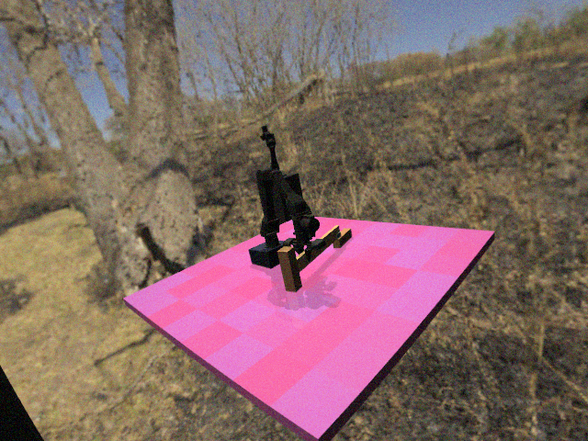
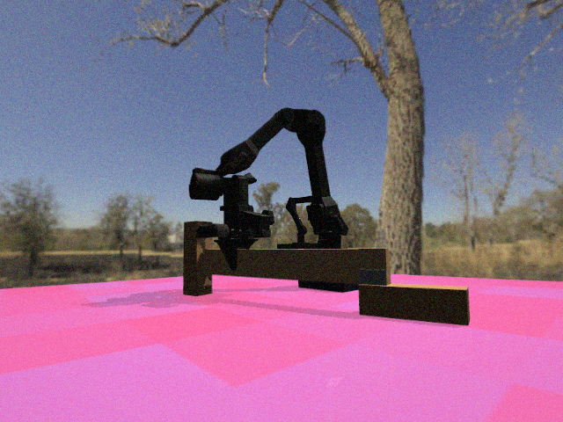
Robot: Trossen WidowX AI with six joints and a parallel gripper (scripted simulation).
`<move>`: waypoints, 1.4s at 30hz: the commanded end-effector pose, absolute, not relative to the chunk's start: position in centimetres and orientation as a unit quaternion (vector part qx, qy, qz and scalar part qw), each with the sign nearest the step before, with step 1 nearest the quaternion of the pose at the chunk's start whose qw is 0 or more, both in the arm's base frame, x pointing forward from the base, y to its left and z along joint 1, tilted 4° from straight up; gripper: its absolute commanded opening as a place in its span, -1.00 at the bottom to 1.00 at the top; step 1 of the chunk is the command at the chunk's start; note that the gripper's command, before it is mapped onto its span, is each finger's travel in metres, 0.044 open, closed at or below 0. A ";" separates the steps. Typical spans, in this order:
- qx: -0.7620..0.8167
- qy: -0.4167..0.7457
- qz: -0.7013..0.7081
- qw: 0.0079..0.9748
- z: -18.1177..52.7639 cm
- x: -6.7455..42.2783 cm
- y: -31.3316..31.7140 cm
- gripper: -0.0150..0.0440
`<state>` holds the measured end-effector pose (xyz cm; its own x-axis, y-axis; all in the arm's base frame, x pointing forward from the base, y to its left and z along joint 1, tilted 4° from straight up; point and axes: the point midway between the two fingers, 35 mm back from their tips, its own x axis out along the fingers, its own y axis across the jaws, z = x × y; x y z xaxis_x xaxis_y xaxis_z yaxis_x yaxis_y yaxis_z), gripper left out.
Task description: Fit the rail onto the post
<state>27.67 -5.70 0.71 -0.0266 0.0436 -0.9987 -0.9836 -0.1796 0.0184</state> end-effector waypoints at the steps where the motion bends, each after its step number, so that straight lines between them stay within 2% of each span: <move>1: -0.530 0.446 0.557 0.458 0.8 28.0 -6.0 -0.49; 18: -0.531 0.446 0.557 0.458 0.9 28.1 -6.5 -0.49; 35: -0.526 0.447 0.559 0.458 0.7 27.8 -6.2 1.00; 42: -0.527 0.447 0.559 0.458 0.9 27.8 -6.0 1.00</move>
